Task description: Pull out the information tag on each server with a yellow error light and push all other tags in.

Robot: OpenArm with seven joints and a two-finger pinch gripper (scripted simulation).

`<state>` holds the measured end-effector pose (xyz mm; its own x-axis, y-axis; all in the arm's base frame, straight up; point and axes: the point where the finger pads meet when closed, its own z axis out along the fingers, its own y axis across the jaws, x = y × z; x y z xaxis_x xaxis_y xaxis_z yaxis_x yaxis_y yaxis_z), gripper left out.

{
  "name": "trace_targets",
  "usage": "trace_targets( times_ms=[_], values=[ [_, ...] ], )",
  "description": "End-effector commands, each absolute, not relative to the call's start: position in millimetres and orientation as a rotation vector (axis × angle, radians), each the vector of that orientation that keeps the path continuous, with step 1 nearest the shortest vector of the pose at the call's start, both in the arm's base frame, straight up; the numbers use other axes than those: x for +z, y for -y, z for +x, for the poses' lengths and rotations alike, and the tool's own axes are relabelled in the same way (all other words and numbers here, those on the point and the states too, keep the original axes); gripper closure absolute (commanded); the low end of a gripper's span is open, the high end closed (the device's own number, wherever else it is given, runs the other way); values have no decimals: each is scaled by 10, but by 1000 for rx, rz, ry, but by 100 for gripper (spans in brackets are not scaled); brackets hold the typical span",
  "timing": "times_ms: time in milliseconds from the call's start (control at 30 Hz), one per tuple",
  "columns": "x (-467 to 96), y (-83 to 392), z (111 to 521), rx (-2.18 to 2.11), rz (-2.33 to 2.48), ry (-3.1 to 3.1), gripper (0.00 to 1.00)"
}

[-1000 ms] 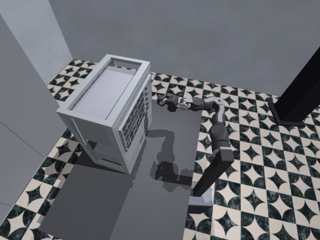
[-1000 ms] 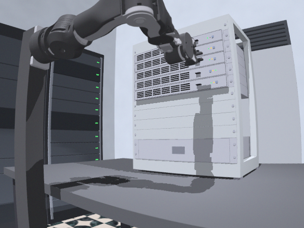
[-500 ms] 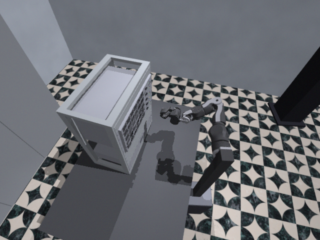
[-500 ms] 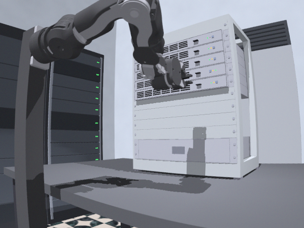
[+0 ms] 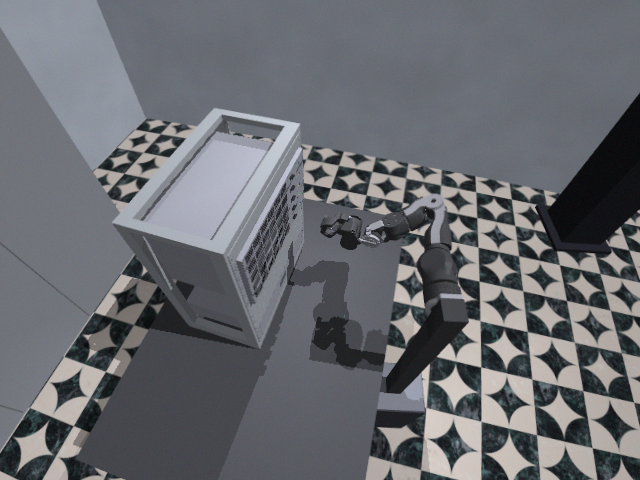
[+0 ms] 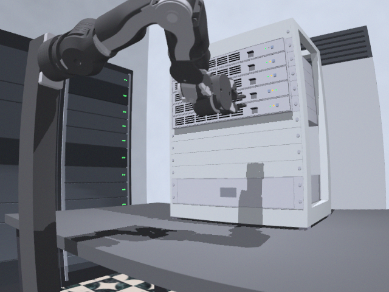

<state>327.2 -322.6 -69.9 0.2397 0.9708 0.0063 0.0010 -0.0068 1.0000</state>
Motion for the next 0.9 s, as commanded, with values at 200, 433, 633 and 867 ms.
trace_targets(
  times_ms=[200, 433, 633, 867],
  values=[
    [-703, 3222, 3271, 1033, 1320, -1025, 90],
    [-677, 3201, 3266, 1033, 1320, -1025, 90],
    [-675, 3199, 3266, 1033, 1320, -1026, 90],
    [-675, 3199, 3266, 1033, 1320, -1026, 90]
  ],
)
